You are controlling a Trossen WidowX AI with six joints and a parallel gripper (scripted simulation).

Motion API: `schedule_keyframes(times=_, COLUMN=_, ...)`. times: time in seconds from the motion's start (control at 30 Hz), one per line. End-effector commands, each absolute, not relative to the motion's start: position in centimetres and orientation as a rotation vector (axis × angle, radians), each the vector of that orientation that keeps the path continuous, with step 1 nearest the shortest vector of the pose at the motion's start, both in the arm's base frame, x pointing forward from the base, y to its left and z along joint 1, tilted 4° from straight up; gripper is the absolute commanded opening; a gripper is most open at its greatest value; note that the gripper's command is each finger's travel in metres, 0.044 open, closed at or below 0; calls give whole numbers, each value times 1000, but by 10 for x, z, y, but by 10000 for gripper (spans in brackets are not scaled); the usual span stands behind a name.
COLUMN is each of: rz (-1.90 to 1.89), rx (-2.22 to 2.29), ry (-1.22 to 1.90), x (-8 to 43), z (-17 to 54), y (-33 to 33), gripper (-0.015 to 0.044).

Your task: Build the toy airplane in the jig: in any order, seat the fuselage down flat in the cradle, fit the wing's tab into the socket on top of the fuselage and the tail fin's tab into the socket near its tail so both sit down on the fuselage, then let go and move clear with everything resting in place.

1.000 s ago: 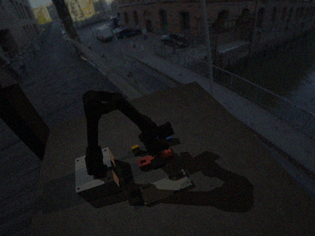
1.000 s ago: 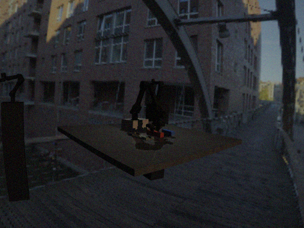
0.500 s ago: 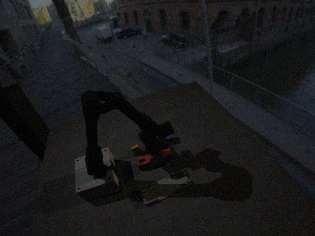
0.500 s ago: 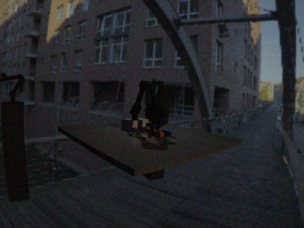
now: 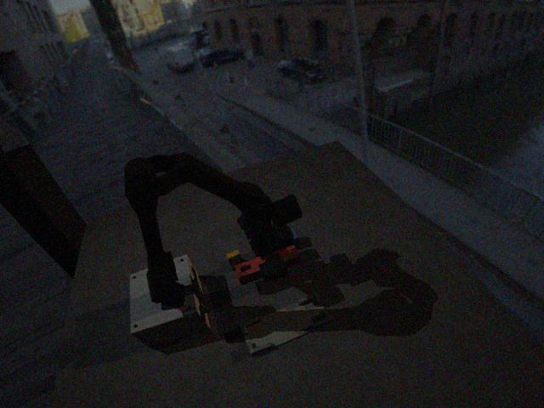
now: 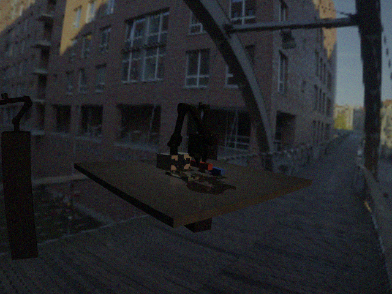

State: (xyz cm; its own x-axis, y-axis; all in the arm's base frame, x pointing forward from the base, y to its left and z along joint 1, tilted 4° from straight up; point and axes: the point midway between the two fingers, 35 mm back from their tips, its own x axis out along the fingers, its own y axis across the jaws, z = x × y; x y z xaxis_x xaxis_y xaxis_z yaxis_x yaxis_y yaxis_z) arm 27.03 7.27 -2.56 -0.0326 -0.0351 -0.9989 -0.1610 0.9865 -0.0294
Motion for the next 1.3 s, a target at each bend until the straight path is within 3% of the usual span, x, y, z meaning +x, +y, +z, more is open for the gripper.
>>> schedule_keyframes(times=0.0, rz=99, rx=-153, ry=1594, x=273, z=-12, y=74, gripper=0)
schedule_keyframes(times=0.7, rz=98, rx=-152, ry=1594, x=267, z=53, y=74, gripper=0)
schedule_keyframes(times=1.27, rz=83, rx=-142, ry=1592, x=283, z=37, y=33, gripper=0)
